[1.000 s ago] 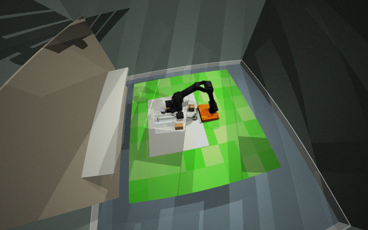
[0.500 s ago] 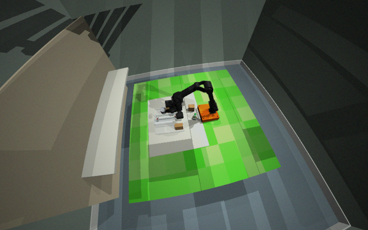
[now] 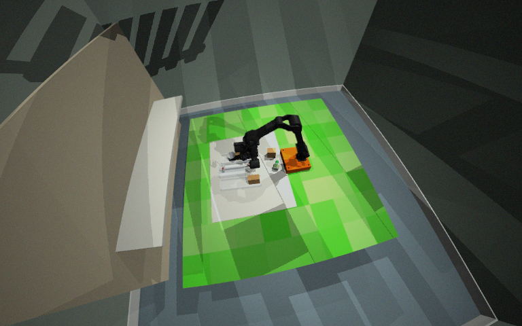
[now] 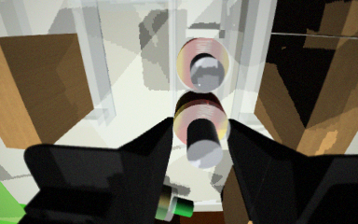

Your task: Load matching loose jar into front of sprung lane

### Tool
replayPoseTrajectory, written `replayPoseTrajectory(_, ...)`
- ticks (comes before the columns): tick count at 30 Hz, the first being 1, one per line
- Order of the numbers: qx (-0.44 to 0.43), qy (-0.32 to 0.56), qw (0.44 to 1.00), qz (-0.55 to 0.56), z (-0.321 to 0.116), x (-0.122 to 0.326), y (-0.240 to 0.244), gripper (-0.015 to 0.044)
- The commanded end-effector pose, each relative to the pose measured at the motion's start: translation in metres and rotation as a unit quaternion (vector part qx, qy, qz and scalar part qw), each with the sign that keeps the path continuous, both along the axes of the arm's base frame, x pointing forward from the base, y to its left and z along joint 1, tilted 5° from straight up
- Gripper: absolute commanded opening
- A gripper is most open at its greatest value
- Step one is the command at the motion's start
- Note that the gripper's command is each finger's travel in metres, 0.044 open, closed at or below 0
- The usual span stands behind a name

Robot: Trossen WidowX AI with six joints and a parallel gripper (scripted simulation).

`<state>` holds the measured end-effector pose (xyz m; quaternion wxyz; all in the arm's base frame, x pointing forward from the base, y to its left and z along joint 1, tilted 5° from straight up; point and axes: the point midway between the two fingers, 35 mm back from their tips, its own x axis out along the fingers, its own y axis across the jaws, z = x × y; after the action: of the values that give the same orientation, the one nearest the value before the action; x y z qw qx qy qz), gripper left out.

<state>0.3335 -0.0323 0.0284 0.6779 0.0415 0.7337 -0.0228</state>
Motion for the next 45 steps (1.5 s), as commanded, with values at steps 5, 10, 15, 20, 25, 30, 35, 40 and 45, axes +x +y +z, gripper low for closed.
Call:
replayPoseTrajectory(5, -0.003, -0.017, 1.000, 0.001, 0.004, 0.011, -0.002, 0.0000)
replayPoseTrajectory(10, -0.003, -0.017, 1.000, 0.001, 0.004, 0.011, -0.002, 0.0000)
replayPoseTrajectory(15, -0.003, -0.017, 1.000, 0.001, 0.003, 0.012, -0.002, 0.0000)
replayPoseTrajectory(20, -0.003, -0.017, 1.000, 0.001, 0.002, 0.012, -0.002, 0.0000)
replayPoseTrajectory(25, -0.003, -0.017, 1.000, 0.001, 0.000, 0.012, -0.002, 0.0000)
replayPoseTrajectory(30, -0.003, -0.017, 1.000, 0.001, -0.002, 0.011, -0.002, 0.0000)
replayPoseTrajectory(35, -0.003, -0.017, 1.000, 0.001, -0.004, 0.011, -0.002, 0.0000)
replayPoseTrajectory(40, -0.003, -0.017, 1.000, 0.001, -0.006, 0.011, -0.001, 0.0000)
replayPoseTrajectory(45, -0.003, -0.017, 1.000, 0.001, -0.008, 0.011, -0.001, 0.0000)
